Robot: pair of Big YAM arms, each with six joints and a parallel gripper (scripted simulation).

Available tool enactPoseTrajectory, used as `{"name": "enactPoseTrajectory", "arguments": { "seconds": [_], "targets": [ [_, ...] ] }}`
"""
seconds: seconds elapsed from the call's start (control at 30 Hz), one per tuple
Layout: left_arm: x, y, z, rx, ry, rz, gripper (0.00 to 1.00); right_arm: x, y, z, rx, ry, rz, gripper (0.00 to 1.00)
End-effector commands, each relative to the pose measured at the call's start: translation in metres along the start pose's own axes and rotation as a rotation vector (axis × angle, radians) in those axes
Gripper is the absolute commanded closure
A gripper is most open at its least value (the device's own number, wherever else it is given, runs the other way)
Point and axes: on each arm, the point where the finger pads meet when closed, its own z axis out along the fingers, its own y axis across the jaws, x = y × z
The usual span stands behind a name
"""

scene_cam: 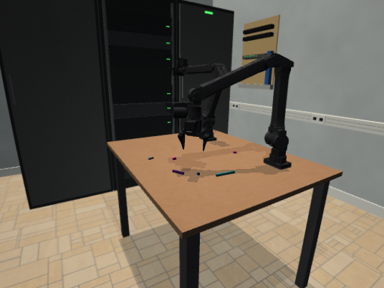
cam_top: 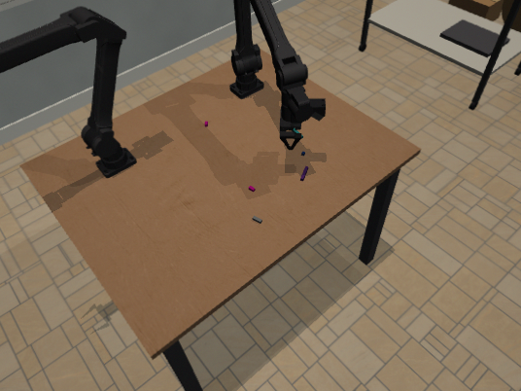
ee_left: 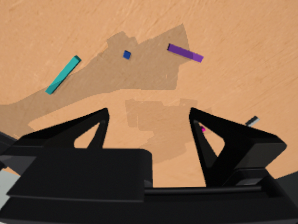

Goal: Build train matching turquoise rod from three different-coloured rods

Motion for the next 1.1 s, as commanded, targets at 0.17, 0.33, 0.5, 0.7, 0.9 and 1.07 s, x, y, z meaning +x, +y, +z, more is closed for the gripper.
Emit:
{"name": "enactPoseTrajectory", "arguments": {
  "seconds": [0.17,0.33,0.5,0.7,0.9,1.07],
  "targets": [
    [-0.002,-0.058,-0.009,0.011,-0.003,0.316,0.0,-0.012,-0.009,-0.004,0.019,-0.035,0.012,0.0],
    [0.0,-0.08,-0.009,0.012,-0.003,0.45,0.0,-0.012,-0.009,-0.004,0.019,-0.035,0.012,0.0],
    [0.004,-0.102,-0.008,0.012,-0.004,0.591,0.0,-0.012,-0.009,-0.004,0.019,-0.035,0.012,0.0],
    [0.01,-0.13,-0.005,0.012,-0.004,0.768,0.0,-0.012,-0.009,-0.004,0.019,-0.035,0.012,0.0],
    [0.015,-0.155,-0.002,0.013,-0.005,0.932,0.0,-0.012,-0.009,-0.004,0.019,-0.035,0.012,0.0],
    [0.024,-0.175,0.002,0.013,-0.005,1.073,0.0,-0.012,-0.009,-0.004,0.019,-0.035,0.012,0.0]
  ]
}}
